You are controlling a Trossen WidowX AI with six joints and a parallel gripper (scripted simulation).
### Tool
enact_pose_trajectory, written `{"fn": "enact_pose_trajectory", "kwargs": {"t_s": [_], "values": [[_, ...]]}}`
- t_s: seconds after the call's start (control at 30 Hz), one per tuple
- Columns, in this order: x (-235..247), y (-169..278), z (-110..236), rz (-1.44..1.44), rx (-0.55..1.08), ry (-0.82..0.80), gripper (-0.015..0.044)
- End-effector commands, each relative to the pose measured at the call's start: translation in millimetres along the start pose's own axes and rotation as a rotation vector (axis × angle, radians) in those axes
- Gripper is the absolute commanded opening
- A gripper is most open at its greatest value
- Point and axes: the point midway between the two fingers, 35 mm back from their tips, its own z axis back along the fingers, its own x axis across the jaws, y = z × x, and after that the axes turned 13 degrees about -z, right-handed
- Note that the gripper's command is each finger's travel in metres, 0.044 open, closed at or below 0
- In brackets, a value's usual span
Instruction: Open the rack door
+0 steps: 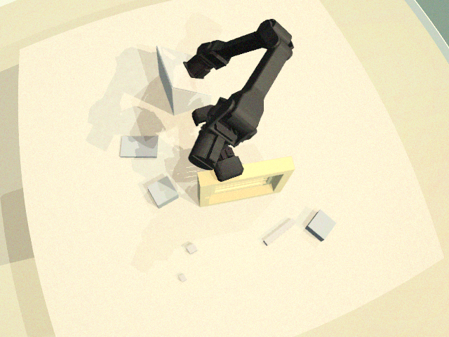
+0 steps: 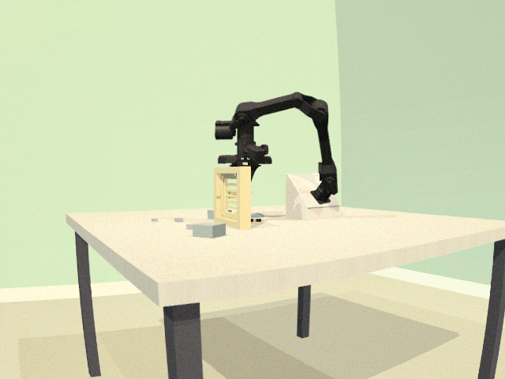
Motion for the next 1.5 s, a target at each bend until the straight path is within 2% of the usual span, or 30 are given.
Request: {"fn": "enact_pose_trajectory", "kwargs": {"t_s": [0.0,0.8,1.47], "values": [[1,-1,0,-0.030,-0.002,0.001,0.0020],[33,-15,0,-0.544,-0.002,-0.001,0.0020],[74,-47,0,-0.918,-0.002,-0.004,0.0020]]}}
